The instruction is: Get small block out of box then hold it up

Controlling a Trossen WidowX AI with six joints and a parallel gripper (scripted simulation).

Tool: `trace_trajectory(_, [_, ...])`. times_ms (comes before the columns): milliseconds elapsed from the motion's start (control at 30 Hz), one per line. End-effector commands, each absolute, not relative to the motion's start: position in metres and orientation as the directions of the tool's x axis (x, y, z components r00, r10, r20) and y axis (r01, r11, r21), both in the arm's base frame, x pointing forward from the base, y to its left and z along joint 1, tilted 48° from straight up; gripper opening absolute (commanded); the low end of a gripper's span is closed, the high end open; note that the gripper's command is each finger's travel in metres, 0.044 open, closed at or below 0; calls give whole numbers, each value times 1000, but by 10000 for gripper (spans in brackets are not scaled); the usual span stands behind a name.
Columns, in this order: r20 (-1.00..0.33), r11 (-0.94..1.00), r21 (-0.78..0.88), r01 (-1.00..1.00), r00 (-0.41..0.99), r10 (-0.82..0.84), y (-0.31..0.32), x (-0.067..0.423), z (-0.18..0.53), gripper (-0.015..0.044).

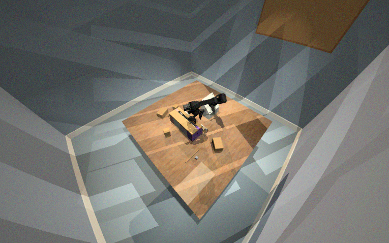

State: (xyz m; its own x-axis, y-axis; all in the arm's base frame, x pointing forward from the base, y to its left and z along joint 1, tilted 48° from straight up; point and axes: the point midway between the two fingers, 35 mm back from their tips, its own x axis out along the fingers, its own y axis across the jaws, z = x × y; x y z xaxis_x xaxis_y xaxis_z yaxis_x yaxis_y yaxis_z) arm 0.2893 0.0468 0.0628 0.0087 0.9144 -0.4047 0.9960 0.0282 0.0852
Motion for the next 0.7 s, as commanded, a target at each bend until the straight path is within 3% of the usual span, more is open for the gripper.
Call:
trace_trajectory(0, [-436, 149, 347, 926, 19, 900, 49, 285, 68, 285])
trace_trajectory(167, [-492, 393, 744, 541, 44, 870, 53, 278, 76, 285])
trace_trajectory(300, [-531, 526, 846, 84, 72, 844, 56, 273, 81, 285])
trace_trajectory(400, [-558, 561, 781, -275, 98, 824, 58, 269, 85, 285])
trace_trajectory(533, [-589, 506, 525, -685, 137, 796, 60, 265, 90, 285])
trace_trajectory(667, [-609, 397, 254, -882, 173, 774, 62, 261, 93, 285])
